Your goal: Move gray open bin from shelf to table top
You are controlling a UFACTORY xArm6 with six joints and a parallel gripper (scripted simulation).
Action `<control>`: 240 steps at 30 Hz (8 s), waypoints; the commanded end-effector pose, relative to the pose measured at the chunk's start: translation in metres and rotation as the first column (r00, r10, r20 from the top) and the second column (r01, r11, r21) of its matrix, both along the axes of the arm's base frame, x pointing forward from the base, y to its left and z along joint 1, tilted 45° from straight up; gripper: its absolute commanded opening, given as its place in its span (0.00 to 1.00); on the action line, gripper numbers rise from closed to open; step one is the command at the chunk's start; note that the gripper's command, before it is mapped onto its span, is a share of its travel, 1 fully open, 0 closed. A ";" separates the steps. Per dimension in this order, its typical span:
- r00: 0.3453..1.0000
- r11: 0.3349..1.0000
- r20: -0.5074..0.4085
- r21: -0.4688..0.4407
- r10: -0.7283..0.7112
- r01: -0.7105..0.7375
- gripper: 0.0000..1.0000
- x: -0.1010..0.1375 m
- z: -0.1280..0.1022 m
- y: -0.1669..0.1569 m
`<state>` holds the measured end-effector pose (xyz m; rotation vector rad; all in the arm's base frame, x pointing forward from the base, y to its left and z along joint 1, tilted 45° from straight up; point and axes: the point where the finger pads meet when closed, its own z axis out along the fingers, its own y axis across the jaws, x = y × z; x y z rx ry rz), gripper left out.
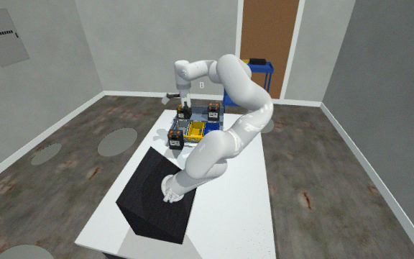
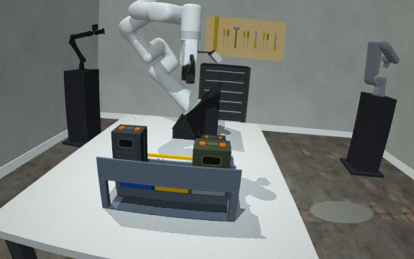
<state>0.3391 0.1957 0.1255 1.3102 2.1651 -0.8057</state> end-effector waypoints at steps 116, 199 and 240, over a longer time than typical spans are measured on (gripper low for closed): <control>-0.230 0.360 0.586 0.713 -0.777 0.602 1.00 0.001 0.001 0.001; 0.415 0.763 0.687 0.328 -0.597 0.556 1.00 -0.133 -0.042 -0.065; 0.791 0.951 0.541 0.056 -0.285 0.304 1.00 -0.120 -0.038 -0.058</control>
